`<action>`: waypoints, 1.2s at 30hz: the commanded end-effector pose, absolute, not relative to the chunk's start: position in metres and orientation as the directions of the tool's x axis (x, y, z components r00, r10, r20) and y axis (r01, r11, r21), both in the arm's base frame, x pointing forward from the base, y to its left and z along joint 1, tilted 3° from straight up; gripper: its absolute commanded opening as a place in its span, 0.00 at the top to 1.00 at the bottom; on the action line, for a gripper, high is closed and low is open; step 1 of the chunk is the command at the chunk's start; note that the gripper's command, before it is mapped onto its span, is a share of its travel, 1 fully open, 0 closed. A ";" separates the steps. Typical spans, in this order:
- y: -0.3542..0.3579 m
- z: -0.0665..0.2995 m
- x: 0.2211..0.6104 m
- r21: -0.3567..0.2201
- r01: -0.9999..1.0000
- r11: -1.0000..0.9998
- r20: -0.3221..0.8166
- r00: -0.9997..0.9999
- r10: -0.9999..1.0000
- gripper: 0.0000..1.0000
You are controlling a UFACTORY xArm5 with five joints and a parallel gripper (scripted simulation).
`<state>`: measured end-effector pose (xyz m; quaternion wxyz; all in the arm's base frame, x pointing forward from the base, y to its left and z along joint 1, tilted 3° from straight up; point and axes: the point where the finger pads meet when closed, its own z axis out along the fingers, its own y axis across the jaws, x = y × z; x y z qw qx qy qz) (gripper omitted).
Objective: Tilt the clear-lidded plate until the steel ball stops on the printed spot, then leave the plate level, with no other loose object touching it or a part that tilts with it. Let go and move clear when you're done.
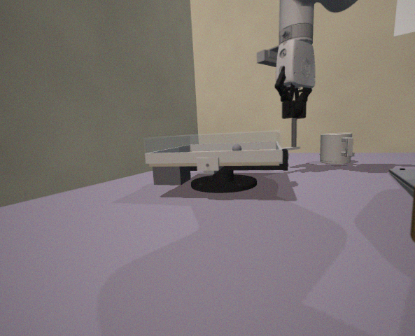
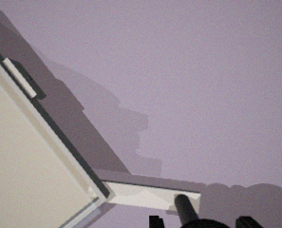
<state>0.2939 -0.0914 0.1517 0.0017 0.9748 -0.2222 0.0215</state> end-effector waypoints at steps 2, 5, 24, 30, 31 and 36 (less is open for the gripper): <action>-0.092 0.153 0.295 -0.007 -0.433 -0.901 0.047 0.900 -0.433 1.00; -0.092 0.153 0.296 -0.007 -0.433 -0.901 0.047 0.900 -0.433 1.00; -0.092 0.153 0.296 -0.007 -0.434 -0.901 0.047 0.900 -0.433 1.00; -0.092 0.153 0.296 -0.007 -0.434 -0.901 0.047 0.900 -0.433 0.38; -0.092 0.153 0.296 -0.007 -0.434 -0.901 0.047 0.900 -0.433 0.38; -0.092 0.153 0.296 -0.007 -0.434 -0.901 0.047 0.900 -0.433 0.38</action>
